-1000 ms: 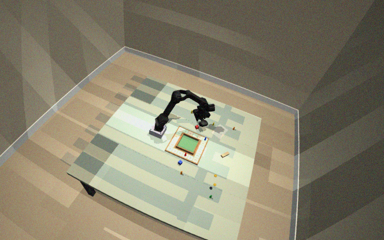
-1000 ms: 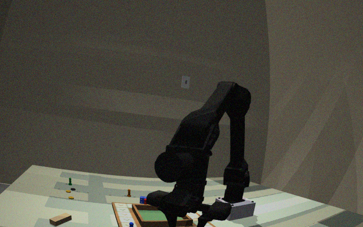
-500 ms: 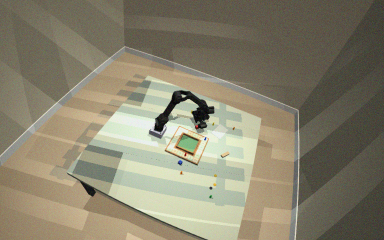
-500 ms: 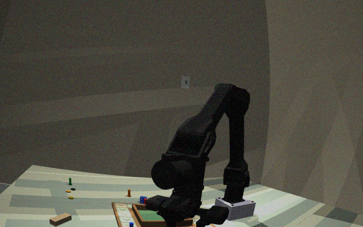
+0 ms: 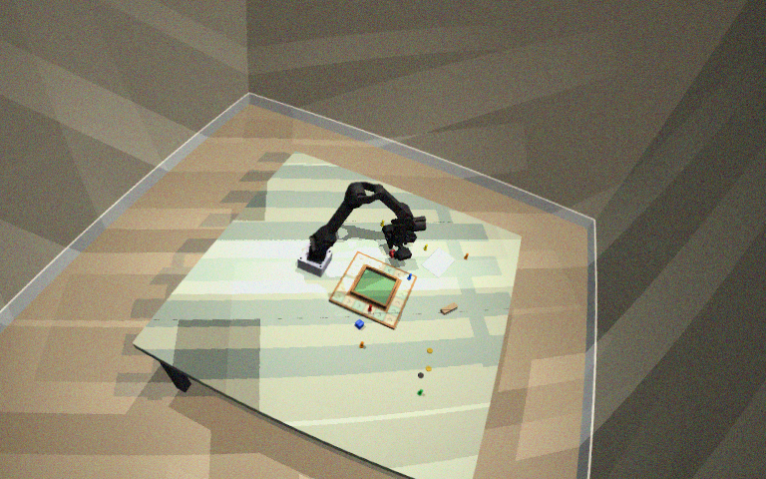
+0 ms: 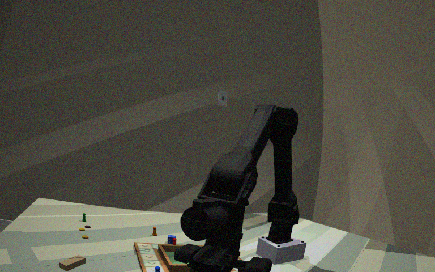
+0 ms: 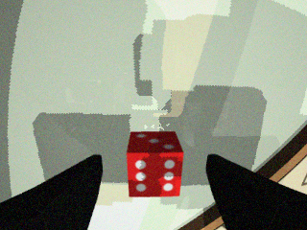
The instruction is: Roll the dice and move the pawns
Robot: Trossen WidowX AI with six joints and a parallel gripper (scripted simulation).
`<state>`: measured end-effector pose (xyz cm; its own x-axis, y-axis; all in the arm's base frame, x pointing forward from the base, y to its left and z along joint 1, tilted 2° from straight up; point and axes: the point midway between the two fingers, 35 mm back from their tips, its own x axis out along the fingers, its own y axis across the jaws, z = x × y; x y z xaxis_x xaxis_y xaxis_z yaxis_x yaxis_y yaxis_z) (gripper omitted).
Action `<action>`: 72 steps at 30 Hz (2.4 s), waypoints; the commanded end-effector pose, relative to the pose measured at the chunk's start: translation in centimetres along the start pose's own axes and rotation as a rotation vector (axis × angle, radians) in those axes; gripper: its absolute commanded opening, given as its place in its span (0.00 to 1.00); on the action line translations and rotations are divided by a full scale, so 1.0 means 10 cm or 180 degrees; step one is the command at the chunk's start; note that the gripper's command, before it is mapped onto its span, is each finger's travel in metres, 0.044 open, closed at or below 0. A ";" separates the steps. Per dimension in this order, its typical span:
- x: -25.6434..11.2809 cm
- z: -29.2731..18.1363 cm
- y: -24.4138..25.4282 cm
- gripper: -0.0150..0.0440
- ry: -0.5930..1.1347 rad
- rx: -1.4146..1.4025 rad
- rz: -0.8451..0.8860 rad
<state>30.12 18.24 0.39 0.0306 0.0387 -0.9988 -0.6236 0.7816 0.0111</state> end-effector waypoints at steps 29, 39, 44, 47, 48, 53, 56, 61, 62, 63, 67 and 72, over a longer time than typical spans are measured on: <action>-0.64 0.02 -0.02 0.25 -0.0048 0.0029 -0.0025; -1.18 -0.11 -0.01 0.25 -0.0001 -0.0012 0.0009; -1.16 -0.17 -0.14 0.25 0.0001 0.0153 0.0004; -1.13 -0.25 -0.29 0.25 0.0003 0.0353 -0.0002; -1.12 -0.28 -0.34 0.25 0.0003 0.0420 -0.0004; -1.06 -0.44 -0.58 0.25 0.0007 0.0752 -0.0012; -1.03 -0.54 -0.71 0.25 0.0010 0.0950 -0.0017; -0.97 -0.73 -0.92 0.25 0.0013 0.1280 -0.0024; -0.96 -0.77 -0.96 0.25 0.0014 0.1346 -0.0025; -0.95 -0.81 -1.00 0.25 0.0015 0.1412 -0.0026; -0.90 -0.98 -1.14 0.25 0.0017 0.1677 -0.0031; -0.84 -1.20 -1.29 0.25 0.0020 0.2007 -0.0037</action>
<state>29.00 1.89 8.49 0.0258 0.0236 -0.9994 -0.1117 0.9935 0.0206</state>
